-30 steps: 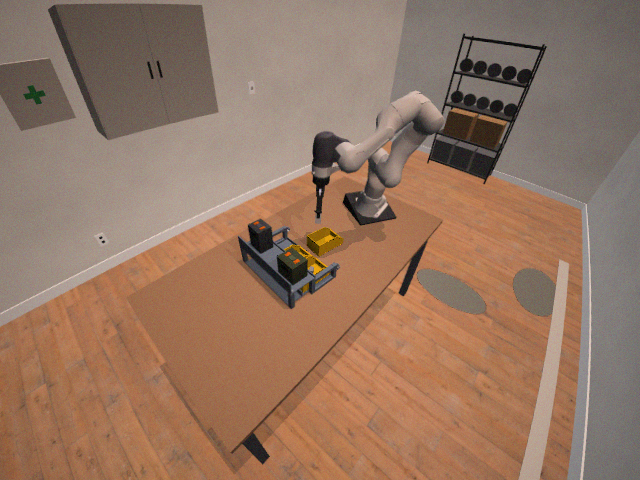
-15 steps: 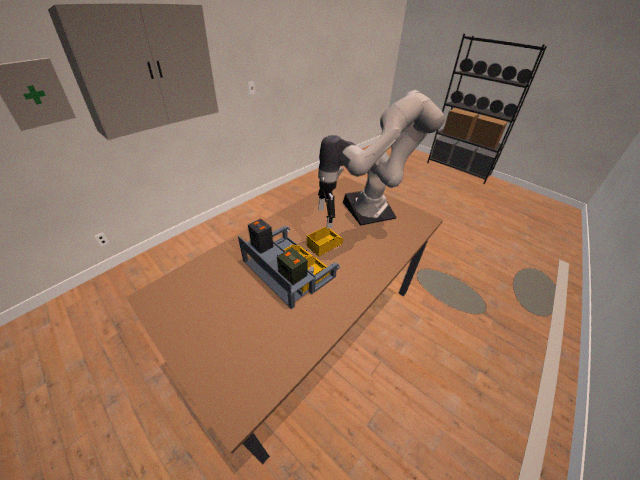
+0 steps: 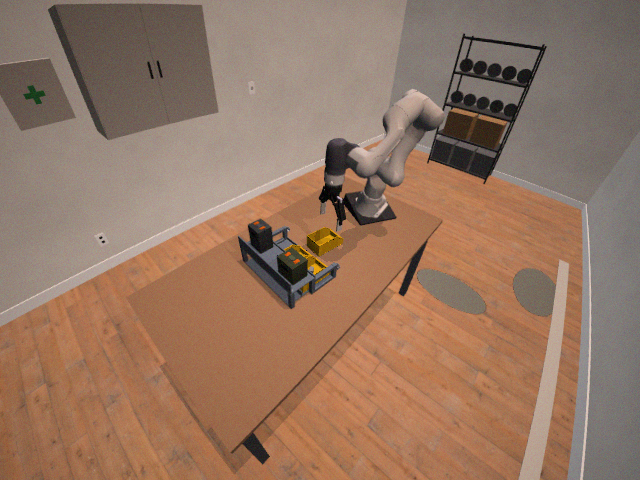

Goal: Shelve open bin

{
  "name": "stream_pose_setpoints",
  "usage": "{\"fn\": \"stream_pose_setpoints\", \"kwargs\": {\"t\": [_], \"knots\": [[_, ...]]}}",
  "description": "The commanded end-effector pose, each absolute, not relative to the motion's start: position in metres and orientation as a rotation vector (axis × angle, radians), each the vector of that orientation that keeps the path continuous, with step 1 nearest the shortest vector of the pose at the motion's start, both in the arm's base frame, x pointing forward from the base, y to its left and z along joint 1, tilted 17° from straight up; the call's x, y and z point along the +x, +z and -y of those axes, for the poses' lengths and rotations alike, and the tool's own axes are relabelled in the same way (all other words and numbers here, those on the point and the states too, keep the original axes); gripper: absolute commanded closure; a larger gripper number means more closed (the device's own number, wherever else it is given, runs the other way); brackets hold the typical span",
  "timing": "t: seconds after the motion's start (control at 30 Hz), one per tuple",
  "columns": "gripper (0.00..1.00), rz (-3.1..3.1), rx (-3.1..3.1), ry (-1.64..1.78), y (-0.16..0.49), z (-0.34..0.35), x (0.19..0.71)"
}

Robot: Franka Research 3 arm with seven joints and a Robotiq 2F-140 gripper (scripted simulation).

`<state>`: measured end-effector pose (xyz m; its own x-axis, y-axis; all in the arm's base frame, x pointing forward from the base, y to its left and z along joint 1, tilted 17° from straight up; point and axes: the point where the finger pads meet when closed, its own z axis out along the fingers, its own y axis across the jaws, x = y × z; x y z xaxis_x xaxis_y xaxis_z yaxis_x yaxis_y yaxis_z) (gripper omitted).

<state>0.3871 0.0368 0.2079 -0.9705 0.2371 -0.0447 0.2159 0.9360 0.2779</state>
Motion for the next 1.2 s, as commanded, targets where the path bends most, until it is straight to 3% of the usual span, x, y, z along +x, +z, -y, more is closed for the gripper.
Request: {"fn": "stream_pose_setpoints", "kwargs": {"t": [0.0,0.9,0.93,1.17], "knots": [[0.0,-3.01,0.195,0.412,0.2085,-0.0392,0.3866],[0.0,-3.009,0.081,0.407,0.209,-0.0487,0.3837],[1.0,-3.009,0.081,0.407,0.209,-0.0487,0.3837],[1.0,-3.009,0.081,0.407,0.209,-0.0487,0.3837]]}}
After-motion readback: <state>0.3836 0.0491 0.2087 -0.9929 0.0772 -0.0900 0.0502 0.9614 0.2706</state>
